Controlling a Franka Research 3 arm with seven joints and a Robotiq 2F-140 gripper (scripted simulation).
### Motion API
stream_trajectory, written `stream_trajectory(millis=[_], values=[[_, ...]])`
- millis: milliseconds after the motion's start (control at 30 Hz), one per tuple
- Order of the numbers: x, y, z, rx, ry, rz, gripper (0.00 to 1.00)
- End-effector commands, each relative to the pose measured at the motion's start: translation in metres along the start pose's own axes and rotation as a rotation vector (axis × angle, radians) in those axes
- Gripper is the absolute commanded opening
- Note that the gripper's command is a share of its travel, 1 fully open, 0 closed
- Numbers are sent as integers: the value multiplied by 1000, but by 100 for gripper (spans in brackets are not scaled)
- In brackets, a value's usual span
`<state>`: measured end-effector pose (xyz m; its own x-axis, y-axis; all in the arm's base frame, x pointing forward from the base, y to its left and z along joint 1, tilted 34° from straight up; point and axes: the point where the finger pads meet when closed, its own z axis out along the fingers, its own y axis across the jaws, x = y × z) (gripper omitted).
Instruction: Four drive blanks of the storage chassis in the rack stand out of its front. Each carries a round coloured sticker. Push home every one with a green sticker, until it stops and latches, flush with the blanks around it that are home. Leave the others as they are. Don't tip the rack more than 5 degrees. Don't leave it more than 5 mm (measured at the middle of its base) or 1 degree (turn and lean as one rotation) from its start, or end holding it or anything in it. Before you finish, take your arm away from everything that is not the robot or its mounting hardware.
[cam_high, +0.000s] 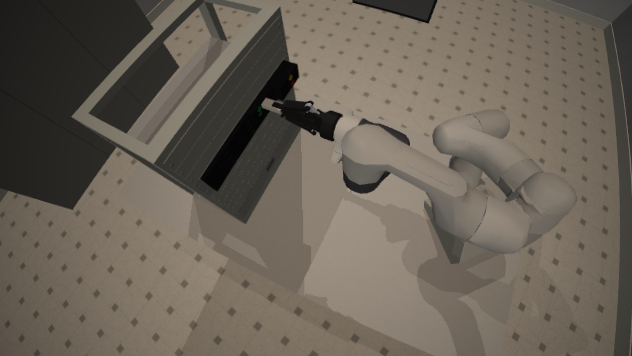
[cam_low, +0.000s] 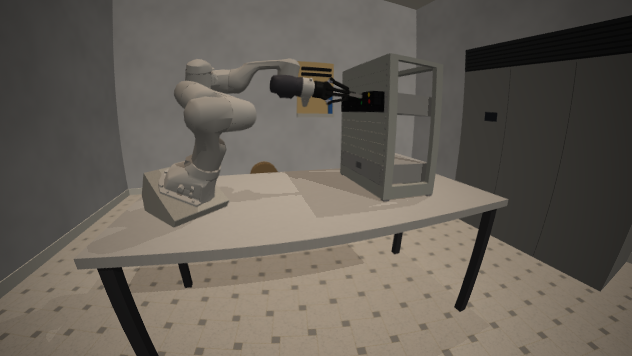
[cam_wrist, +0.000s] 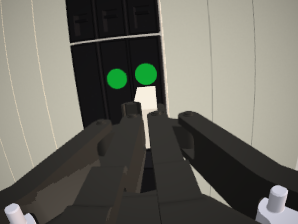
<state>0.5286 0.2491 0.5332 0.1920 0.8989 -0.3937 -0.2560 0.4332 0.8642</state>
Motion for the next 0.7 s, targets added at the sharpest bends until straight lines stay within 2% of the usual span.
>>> stream_trajectory(millis=[0,667], values=[[10,3,1,-97,18,7,0],[13,4,4,-97,18,7,0]])
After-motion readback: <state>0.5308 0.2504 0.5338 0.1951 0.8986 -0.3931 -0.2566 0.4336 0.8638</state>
